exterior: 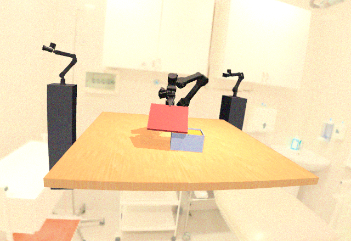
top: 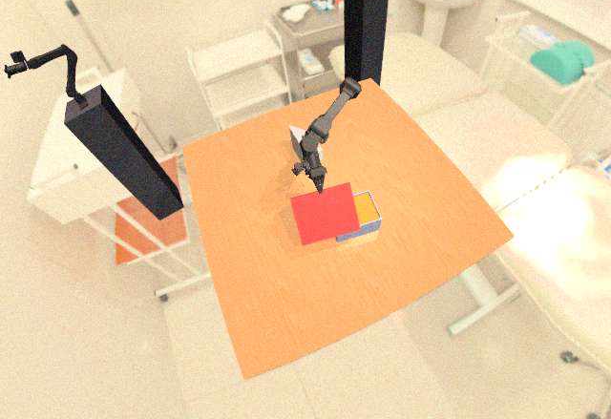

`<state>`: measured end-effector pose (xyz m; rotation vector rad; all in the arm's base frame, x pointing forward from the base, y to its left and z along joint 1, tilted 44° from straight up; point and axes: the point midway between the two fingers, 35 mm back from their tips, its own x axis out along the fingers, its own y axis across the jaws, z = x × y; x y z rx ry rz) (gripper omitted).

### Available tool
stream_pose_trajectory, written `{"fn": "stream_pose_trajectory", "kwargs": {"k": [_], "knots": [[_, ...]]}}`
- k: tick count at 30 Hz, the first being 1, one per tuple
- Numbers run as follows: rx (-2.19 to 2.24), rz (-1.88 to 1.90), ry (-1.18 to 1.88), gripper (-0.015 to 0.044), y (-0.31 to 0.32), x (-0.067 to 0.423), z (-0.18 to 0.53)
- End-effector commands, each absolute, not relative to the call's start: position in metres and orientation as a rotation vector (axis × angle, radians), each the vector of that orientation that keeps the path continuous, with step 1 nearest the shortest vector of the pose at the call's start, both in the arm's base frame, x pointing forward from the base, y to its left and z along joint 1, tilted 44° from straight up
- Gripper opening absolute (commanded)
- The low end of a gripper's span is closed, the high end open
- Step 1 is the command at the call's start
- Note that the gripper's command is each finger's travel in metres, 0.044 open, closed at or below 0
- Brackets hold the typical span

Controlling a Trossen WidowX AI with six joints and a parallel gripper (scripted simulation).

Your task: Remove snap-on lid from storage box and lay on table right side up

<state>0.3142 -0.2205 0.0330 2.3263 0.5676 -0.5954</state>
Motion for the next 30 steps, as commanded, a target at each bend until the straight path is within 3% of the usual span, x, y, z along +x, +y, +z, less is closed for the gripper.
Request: {"fn": "stream_pose_trajectory", "kwargs": {"k": [1,30], "knots": [[2.323,-0.587,0.562,0.0000,-0.228,0.311,0.030],[2.318,-0.588,0.560,0.0000,-0.266,0.289,-0.008]]}}
